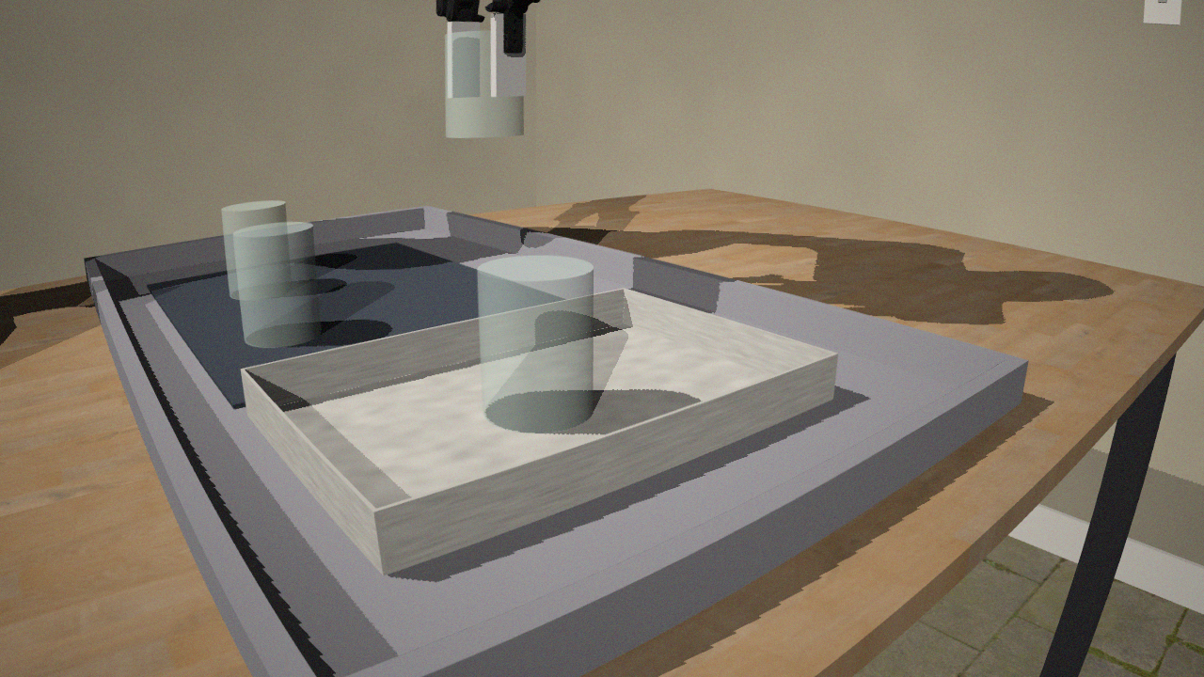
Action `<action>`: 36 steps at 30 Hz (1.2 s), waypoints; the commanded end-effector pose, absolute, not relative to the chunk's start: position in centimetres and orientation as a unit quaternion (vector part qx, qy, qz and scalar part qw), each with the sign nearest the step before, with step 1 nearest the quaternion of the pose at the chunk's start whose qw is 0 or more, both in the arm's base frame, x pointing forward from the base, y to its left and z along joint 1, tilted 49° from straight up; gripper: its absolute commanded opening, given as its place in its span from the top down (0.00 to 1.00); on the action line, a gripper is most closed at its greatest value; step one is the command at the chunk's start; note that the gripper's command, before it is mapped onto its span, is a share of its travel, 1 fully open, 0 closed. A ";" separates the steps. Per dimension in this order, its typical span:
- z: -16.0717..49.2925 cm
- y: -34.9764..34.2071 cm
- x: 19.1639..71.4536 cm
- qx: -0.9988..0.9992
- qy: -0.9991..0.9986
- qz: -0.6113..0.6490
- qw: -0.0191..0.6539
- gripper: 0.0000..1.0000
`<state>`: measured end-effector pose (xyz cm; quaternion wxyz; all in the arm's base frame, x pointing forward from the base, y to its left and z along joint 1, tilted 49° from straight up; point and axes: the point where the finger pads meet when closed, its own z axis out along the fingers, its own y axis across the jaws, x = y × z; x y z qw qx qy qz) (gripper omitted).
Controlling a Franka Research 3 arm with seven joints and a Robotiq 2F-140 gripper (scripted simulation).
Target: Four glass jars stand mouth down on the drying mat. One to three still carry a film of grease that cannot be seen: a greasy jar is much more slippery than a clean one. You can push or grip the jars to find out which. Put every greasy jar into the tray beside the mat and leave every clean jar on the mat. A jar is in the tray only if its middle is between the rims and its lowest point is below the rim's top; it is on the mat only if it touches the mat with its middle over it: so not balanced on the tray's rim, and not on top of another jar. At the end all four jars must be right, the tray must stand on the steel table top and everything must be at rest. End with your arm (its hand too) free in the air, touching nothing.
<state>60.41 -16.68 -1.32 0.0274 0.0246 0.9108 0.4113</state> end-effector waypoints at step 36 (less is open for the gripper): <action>-9.5 -24.0 60.5 0.019 0.910 0.413 0.031 1.00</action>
